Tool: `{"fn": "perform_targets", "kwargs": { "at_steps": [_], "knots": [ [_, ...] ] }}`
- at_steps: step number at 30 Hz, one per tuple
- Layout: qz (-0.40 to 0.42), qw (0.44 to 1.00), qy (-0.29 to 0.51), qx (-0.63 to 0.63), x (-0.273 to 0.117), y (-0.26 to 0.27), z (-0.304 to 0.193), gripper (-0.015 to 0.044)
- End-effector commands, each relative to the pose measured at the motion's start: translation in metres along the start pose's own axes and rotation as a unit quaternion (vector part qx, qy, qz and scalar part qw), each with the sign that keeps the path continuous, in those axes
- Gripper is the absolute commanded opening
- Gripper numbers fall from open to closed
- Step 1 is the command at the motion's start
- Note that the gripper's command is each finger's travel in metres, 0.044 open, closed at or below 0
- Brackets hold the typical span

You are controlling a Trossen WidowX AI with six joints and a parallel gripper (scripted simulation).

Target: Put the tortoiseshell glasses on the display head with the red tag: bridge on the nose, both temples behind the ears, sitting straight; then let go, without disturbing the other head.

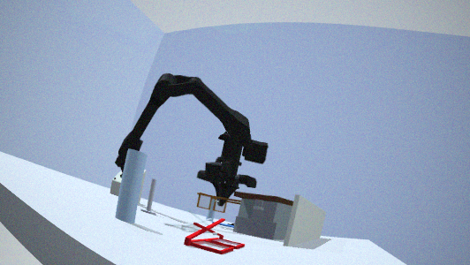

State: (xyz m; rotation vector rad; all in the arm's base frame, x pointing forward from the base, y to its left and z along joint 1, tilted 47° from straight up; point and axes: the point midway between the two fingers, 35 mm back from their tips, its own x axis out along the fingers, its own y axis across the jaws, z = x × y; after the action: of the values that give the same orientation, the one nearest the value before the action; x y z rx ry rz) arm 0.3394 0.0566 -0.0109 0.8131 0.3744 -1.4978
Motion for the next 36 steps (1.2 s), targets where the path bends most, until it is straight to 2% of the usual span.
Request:
{"fn": "perform_targets", "kwargs": {
  "at_steps": [1,36],
  "knots": [
    [0.004,1.0,0.001,-0.002,-0.002,0.008,-0.001,0.0],
    [0.005,1.0,0.0,-0.001,-0.001,0.061,-0.001,0.0]
  ]
}}
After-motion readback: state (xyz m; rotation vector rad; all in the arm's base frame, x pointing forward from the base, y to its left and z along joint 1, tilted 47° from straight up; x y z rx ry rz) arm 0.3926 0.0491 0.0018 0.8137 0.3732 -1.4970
